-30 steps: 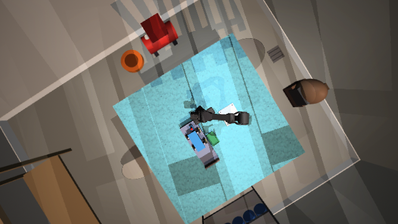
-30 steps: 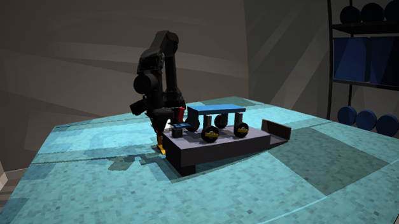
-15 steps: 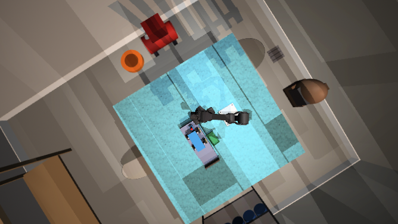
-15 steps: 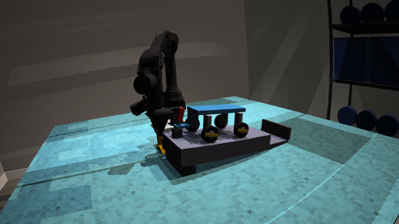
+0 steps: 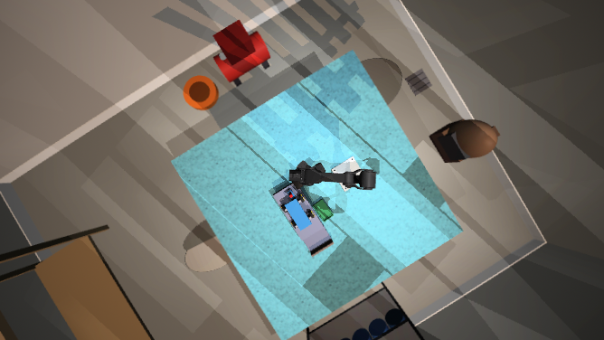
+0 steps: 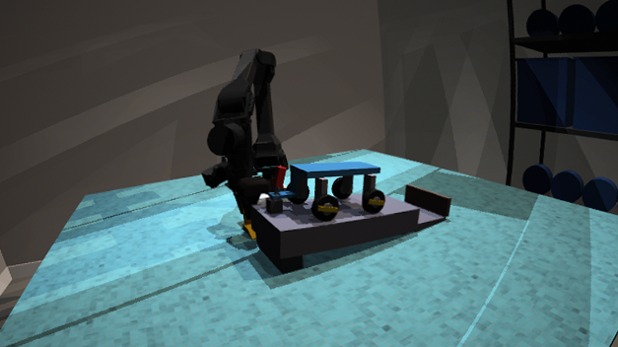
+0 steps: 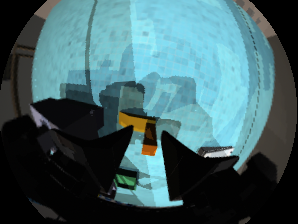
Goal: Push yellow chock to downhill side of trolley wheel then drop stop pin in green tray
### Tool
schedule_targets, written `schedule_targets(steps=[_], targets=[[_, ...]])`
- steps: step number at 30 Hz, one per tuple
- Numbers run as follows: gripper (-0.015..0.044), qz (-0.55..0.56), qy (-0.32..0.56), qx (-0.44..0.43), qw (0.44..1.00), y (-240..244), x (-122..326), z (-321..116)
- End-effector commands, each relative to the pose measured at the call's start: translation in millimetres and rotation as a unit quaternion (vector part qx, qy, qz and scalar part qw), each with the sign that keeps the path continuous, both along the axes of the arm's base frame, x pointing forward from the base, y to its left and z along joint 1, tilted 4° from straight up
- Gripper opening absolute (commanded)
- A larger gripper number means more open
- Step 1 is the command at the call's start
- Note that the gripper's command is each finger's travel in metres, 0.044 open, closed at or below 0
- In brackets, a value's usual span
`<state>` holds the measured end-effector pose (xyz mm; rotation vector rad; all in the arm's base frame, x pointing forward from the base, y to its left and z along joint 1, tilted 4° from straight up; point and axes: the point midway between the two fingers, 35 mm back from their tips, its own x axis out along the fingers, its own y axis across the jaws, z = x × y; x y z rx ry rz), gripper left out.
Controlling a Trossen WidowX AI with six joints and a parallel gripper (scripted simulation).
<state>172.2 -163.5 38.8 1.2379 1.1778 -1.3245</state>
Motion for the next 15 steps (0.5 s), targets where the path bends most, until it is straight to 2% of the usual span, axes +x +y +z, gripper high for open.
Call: schedule_targets(steps=[1, 13, 15], targets=[[0.0190, 0.002, 0.007, 0.009, 1.000, 3.5, -3.2, -8.4], [0.0190, 0.002, 0.007, 0.009, 1.000, 3.5, -3.2, -8.4], [0.0137, 0.000, 0.004, 0.004, 1.000, 1.5, -1.9, -5.7]])
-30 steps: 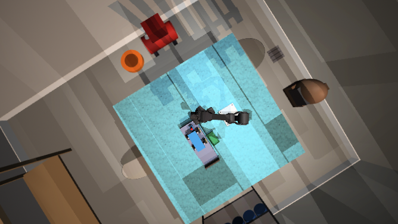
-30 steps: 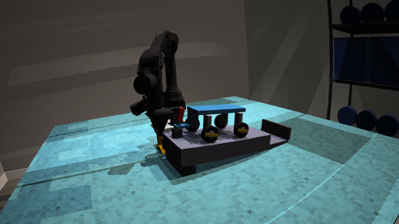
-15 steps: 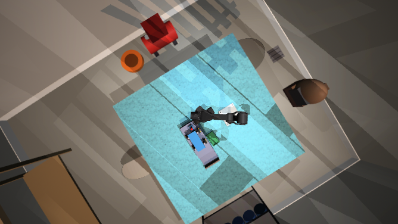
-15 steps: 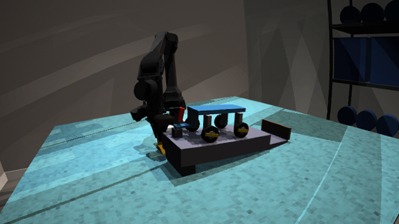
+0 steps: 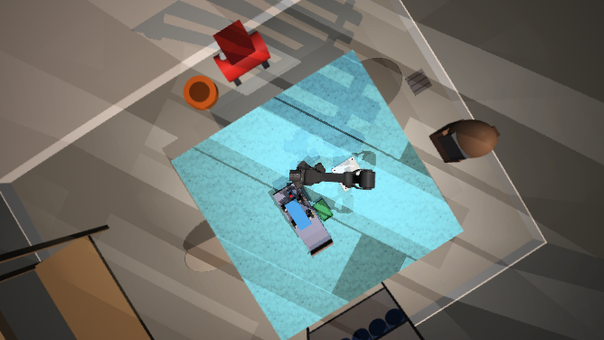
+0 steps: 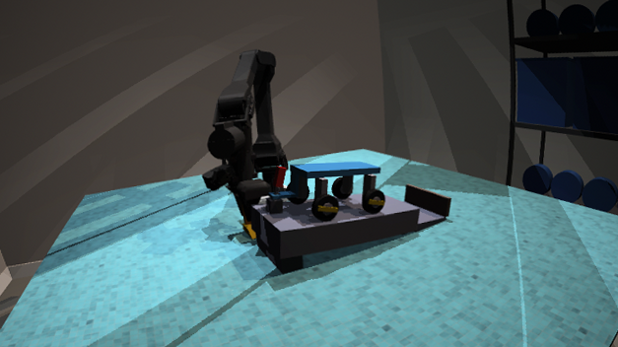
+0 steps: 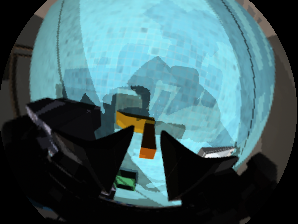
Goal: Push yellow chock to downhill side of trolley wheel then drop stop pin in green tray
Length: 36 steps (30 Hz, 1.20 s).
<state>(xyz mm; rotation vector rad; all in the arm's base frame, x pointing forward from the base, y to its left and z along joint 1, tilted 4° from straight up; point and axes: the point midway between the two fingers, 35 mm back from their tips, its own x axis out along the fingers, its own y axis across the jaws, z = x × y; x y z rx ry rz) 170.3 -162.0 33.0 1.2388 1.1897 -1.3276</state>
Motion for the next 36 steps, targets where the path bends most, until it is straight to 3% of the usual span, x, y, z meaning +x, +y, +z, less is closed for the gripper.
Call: schedule_targets(steps=[1, 12, 36], targets=[[0.0111, 0.000, 0.000, 0.000, 1.000, 0, 0, 0], [0.0000, 0.000, 0.000, 0.000, 1.000, 0, 0, 1], [0.0000, 0.002, 0.002, 0.005, 1.000, 4, -1, 78]])
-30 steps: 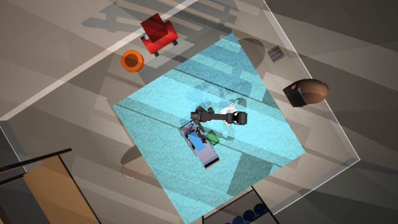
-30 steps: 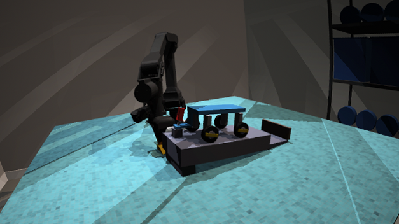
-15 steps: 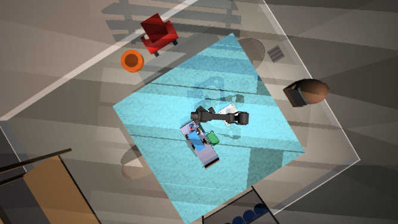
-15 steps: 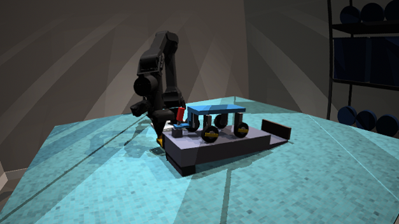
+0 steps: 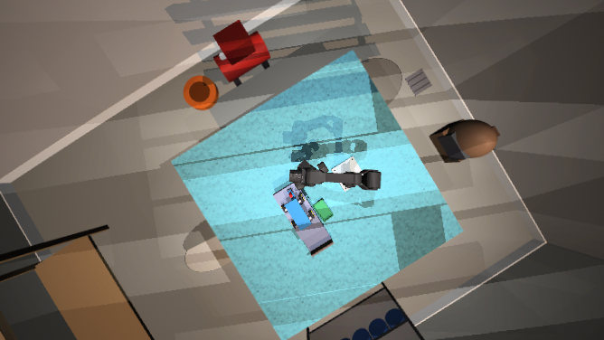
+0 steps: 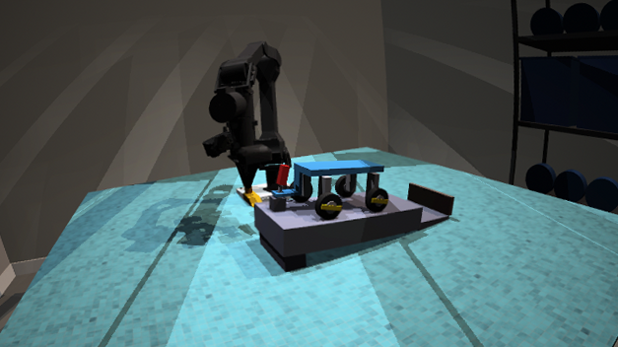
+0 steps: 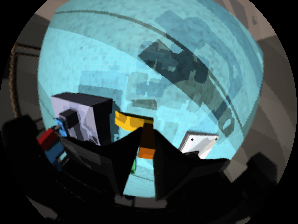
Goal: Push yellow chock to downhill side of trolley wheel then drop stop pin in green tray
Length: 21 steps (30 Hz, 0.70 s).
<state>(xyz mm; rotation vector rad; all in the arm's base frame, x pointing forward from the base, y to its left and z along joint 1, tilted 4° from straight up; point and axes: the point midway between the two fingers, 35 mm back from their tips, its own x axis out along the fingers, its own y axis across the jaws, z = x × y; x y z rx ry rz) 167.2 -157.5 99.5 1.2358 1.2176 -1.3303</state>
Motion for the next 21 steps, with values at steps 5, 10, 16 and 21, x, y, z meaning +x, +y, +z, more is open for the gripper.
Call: schedule_targets(steps=[5, 10, 16, 21], targets=[[0.0000, -0.001, -0.007, -0.003, 1.000, 0, 3, 27], [0.0000, -0.001, -0.007, -0.003, 1.000, -1, 5, 42], [0.0000, -0.001, -0.007, -0.003, 1.000, -1, 7, 62], [0.0000, -0.001, -0.007, -0.003, 1.000, -2, 10, 77]])
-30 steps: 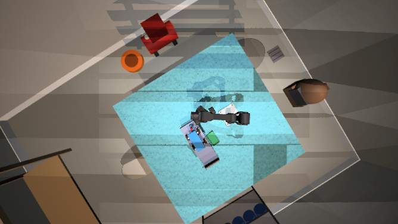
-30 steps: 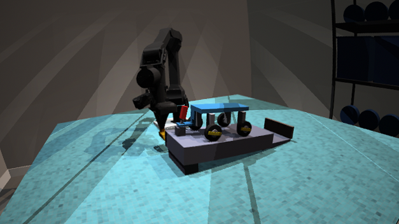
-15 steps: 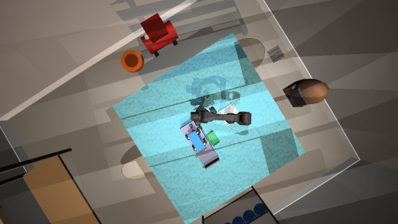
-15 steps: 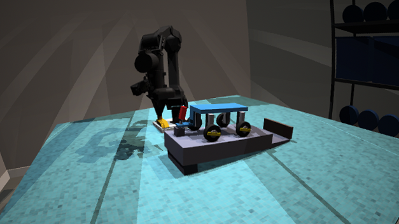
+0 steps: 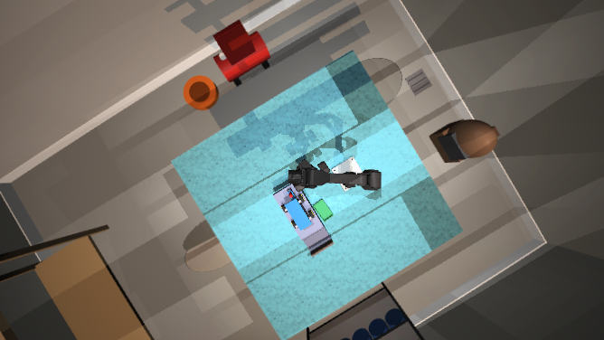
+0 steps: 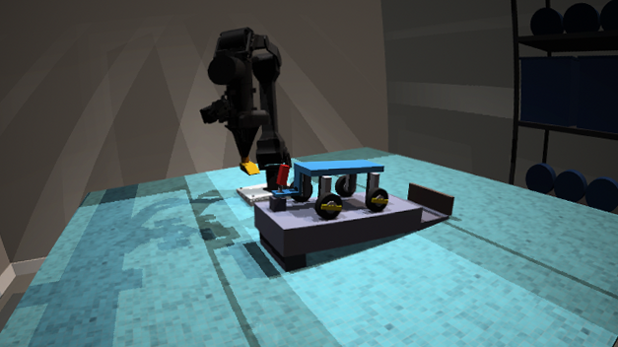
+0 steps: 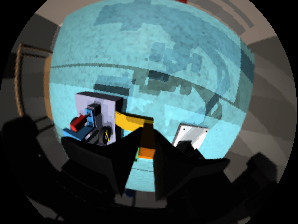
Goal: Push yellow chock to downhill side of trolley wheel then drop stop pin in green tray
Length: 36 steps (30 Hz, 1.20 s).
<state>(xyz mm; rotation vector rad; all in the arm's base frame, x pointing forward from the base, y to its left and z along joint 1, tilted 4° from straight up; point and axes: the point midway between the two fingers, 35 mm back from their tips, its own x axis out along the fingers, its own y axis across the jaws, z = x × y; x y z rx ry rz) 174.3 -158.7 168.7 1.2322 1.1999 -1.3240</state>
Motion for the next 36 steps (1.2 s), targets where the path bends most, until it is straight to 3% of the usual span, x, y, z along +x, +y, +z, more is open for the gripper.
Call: schedule_targets(steps=[1, 9, 22, 36], targets=[[0.0000, -0.002, 0.000, 0.003, 1.000, -0.6, 3.6, 8.8], [0.0000, 0.019, 0.000, 0.004, 1.000, -0.5, 3.7, 9.4], [0.0000, 0.238, 0.001, 0.016, 0.971, -0.5, 3.6, 9.4], [0.0000, 0.464, 0.003, 0.028, 0.885, -0.4, 3.6, 9.4]])
